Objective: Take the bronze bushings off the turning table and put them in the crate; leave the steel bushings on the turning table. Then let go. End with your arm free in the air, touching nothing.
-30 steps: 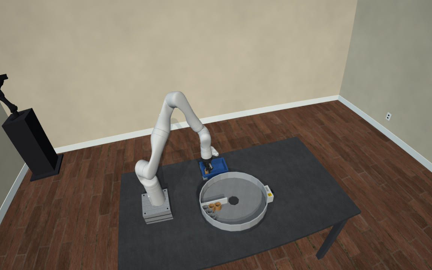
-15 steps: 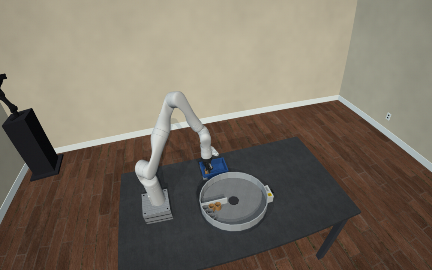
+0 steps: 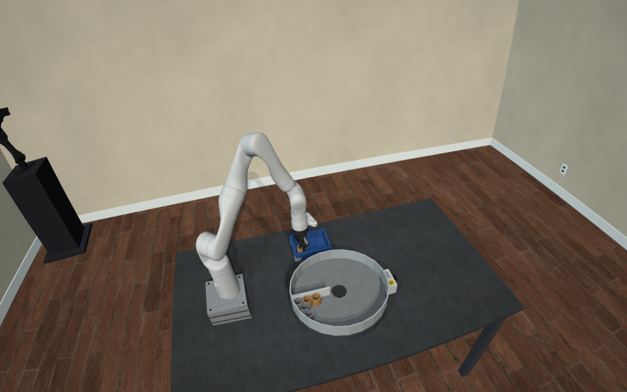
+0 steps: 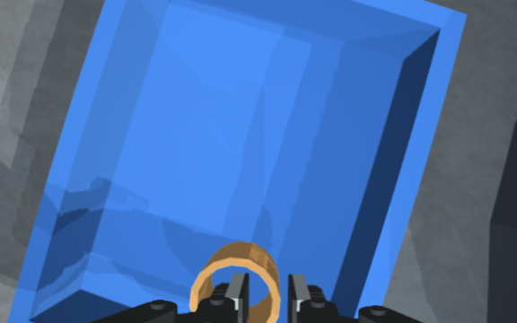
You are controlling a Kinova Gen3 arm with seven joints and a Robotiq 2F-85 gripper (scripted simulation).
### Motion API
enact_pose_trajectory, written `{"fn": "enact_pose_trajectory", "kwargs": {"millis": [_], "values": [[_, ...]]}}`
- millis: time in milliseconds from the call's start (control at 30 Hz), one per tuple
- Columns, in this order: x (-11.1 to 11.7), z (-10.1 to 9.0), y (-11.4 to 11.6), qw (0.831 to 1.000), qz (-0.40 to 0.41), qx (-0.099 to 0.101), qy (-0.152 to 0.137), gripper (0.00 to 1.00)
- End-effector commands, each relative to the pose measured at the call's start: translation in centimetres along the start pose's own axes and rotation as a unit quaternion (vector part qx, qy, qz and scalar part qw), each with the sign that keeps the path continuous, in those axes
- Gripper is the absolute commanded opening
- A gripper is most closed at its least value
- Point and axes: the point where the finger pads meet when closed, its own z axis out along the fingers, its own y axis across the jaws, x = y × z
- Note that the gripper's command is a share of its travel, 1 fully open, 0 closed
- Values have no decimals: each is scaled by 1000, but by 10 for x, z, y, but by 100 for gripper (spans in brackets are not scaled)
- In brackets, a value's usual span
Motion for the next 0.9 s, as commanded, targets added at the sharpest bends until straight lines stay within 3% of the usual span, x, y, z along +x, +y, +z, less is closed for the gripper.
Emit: {"fn": "enact_pose_trajectory", "kwargs": {"millis": [0, 867], "values": [[1, -1, 0, 1000, 0, 0, 1, 19], [0, -10, -1, 1000, 0, 0, 1, 19]]}}
